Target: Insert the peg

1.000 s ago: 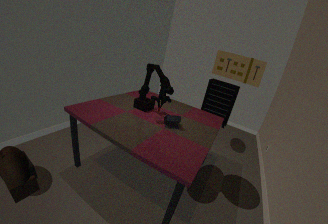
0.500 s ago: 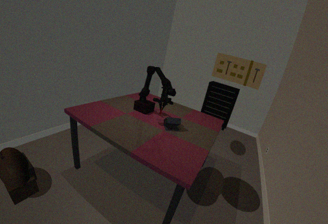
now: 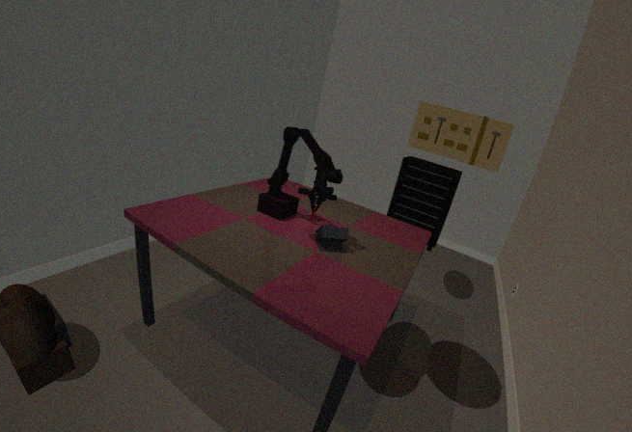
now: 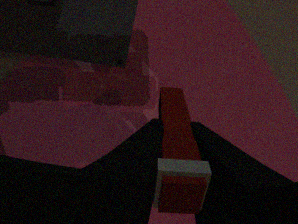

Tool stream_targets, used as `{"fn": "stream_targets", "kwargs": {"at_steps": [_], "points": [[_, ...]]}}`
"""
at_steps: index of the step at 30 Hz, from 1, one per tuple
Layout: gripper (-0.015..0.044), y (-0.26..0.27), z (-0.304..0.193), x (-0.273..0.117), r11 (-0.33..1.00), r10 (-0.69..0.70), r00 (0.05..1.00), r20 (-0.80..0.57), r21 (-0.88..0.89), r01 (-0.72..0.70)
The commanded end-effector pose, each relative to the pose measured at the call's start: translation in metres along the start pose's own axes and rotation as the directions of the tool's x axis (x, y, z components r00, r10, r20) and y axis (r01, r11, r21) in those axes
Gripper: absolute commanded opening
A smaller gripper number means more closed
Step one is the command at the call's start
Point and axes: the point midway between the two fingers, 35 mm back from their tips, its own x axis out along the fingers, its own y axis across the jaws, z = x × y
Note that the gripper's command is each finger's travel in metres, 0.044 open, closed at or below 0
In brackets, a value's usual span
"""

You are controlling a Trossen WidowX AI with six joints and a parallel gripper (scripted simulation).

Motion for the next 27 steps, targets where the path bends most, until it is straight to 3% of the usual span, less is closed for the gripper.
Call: {"fn": "stream_targets", "kwargs": {"at_steps": [1,27], "points": [[0.0000,0.004,0.001,-0.002,1.000,-0.006,1.000,0.025,0.008,0.006],[0.0000,0.033,0.002,-0.017,0.999,-0.013,0.986,0.168,0.045,0.006]]}}
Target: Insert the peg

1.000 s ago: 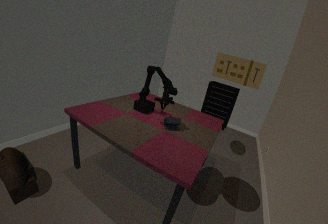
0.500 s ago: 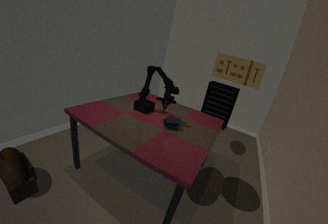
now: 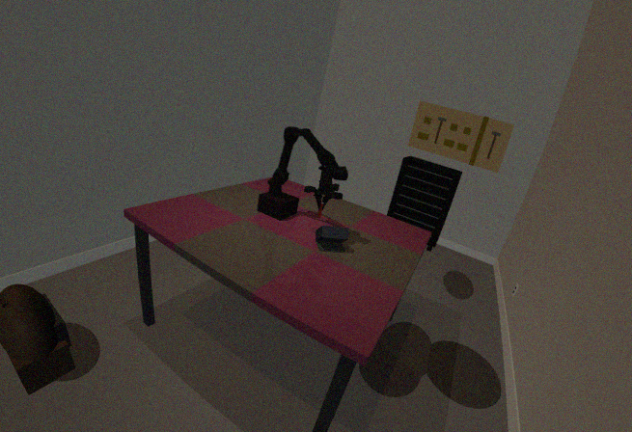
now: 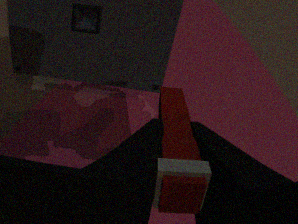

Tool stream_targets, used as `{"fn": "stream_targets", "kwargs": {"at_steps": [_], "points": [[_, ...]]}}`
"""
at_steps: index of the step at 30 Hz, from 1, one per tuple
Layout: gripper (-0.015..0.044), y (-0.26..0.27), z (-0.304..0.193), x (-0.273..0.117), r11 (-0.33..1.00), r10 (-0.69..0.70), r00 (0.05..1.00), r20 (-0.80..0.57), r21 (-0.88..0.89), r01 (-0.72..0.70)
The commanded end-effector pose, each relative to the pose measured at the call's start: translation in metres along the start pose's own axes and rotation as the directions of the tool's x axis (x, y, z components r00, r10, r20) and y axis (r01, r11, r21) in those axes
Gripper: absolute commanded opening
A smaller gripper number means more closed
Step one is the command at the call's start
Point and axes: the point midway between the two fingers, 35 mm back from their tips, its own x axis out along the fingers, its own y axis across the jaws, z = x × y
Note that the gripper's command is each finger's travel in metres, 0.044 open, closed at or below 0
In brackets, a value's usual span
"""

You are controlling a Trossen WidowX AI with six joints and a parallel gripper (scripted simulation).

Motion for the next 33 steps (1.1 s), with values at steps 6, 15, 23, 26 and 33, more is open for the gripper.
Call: {"fn": "stream_targets", "kwargs": {"at_steps": [6,15,23,26,33], "points": [[0.0000,0.010,0.001,-0.006,1.000,0.003,0.999,0.054,0.020,-0.004],[0.0000,0.020,0.000,-0.013,0.999,0.010,0.995,0.103,0.037,-0.014],[0.0000,0.029,0.000,-0.019,0.998,0.019,0.989,0.147,0.053,-0.028],[0.0000,0.033,-0.001,-0.021,0.998,0.023,0.986,0.163,0.059,-0.034],[0.0000,0.041,-0.002,-0.027,0.996,0.034,0.979,0.201,0.074,-0.050]]}}
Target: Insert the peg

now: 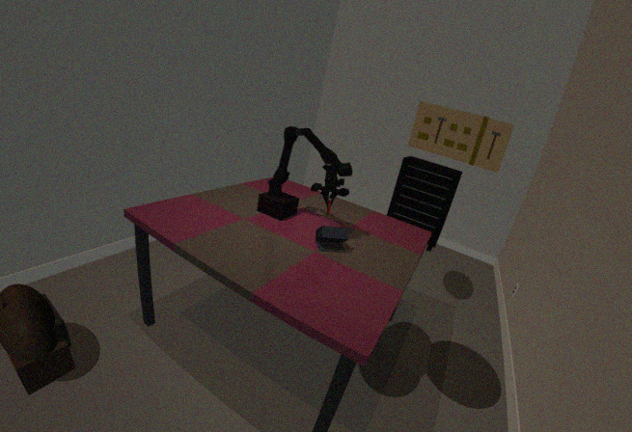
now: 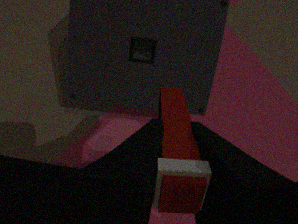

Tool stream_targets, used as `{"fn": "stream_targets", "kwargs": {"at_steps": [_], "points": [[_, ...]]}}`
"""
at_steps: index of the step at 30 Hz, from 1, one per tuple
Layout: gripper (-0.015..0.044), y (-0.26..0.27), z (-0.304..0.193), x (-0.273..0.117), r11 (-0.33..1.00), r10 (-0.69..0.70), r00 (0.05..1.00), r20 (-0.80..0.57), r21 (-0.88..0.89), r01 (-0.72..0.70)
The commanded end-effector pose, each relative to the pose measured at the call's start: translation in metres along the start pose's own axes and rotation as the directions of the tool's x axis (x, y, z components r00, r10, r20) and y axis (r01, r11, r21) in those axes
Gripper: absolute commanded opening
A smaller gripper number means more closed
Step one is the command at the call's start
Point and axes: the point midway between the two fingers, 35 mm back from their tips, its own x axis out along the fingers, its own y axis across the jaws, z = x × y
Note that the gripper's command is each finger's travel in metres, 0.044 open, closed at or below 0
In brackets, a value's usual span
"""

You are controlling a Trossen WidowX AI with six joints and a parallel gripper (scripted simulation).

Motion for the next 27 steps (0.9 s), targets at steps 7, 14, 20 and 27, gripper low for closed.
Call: {"fn": "stream_targets", "kwargs": {"at_steps": [7,14,20,27], "points": [[0.0000,0.006,0.001,0.003,1.000,0.009,0.999,0.032,0.018,-0.010],[0.0000,0.011,0.003,0.015,1.000,0.016,0.999,0.047,0.025,-0.017],[0.0000,0.014,0.004,0.026,0.999,0.021,0.998,0.060,0.032,-0.022],[0.0000,0.017,0.005,0.038,0.999,0.026,0.997,0.075,0.039,-0.029]]}}
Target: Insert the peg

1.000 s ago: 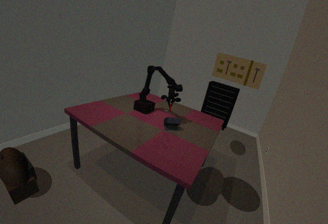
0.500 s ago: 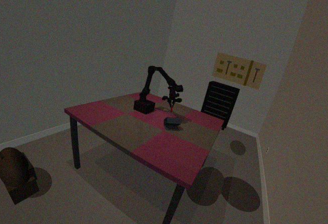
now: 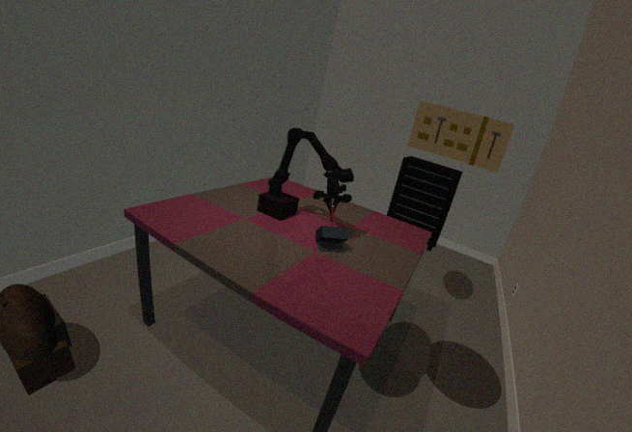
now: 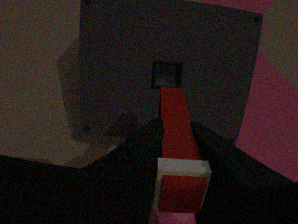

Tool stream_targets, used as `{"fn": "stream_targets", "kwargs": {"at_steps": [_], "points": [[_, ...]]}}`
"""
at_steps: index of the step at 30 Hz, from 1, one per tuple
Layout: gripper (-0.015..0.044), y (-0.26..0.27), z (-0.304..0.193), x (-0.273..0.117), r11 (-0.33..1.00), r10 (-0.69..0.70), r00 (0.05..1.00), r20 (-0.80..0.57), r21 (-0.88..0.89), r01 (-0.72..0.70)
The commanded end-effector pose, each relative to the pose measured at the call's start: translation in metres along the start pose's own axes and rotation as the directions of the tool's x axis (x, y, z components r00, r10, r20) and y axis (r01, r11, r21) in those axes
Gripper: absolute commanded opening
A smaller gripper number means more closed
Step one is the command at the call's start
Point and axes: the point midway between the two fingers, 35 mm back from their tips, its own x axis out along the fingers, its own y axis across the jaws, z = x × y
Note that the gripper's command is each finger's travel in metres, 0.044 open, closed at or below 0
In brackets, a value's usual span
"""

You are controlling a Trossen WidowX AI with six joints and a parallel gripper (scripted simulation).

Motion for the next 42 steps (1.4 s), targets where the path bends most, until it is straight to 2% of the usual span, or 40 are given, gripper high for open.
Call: {"fn": "stream_targets", "kwargs": {"at_steps": [1,27,42], "points": [[0.0000,0.000,0.001,0.005,1.000,-0.003,1.000,0.011,-0.001,0.003],[0.0000,0.000,0.000,0.034,1.000,0.000,1.000,0.020,0.003,0.000],[0.0000,0.000,0.000,0.030,1.000,-0.004,1.000,0.022,0.006,0.004]]}}
